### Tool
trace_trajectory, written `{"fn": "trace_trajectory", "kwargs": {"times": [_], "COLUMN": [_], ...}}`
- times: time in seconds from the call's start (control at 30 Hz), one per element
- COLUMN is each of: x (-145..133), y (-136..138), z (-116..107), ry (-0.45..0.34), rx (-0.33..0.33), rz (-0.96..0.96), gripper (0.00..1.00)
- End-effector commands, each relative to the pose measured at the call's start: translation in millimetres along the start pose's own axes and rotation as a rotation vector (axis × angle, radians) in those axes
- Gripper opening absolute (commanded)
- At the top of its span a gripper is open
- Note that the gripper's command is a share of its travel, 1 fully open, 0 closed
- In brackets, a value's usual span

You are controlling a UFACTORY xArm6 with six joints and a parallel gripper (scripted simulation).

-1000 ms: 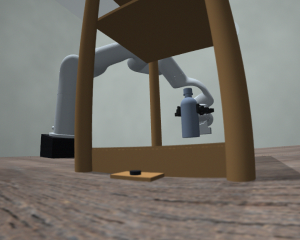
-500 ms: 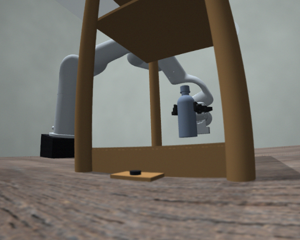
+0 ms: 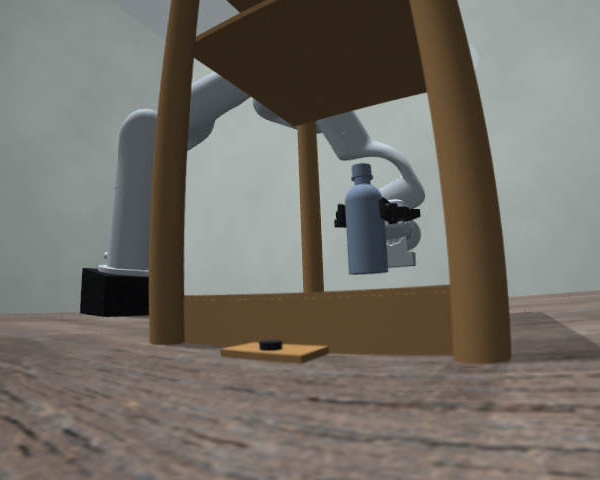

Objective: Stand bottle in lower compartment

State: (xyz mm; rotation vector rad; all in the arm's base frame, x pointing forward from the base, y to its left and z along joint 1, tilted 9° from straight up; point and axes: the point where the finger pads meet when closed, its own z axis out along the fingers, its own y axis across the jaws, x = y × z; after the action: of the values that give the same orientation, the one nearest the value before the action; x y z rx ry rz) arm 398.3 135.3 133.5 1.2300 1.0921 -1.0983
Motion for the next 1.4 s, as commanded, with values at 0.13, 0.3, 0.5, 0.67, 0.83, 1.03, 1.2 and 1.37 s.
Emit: {"fn": "trace_trajectory", "kwargs": {"times": [0.13, 0.3, 0.5, 0.67, 0.83, 1.03, 1.2, 1.37], "x": [-1.2, -1.2, -1.1, -1.1, -1.1, -1.1, -1.1, -1.2], "y": [0.8, 0.8, 0.8, 0.8, 0.8, 1.3, 5.6, 10.9], "z": [19.8, 25.6, 33.2, 35.8, 36.2, 36.2, 36.2, 36.2], "ry": [0.003, 0.003, 0.003, 0.003, 0.003, 0.003, 0.003, 0.003], "rx": [-0.001, -0.001, -0.001, -0.001, -0.001, -0.001, -0.001, -0.001], "rz": [0.003, 0.003, 0.003, 0.003, 0.003, 0.003, 0.003, 0.003], "gripper": [0.0, 0.0, 0.0, 0.0, 0.0, 0.0, 0.0, 0.0]}}
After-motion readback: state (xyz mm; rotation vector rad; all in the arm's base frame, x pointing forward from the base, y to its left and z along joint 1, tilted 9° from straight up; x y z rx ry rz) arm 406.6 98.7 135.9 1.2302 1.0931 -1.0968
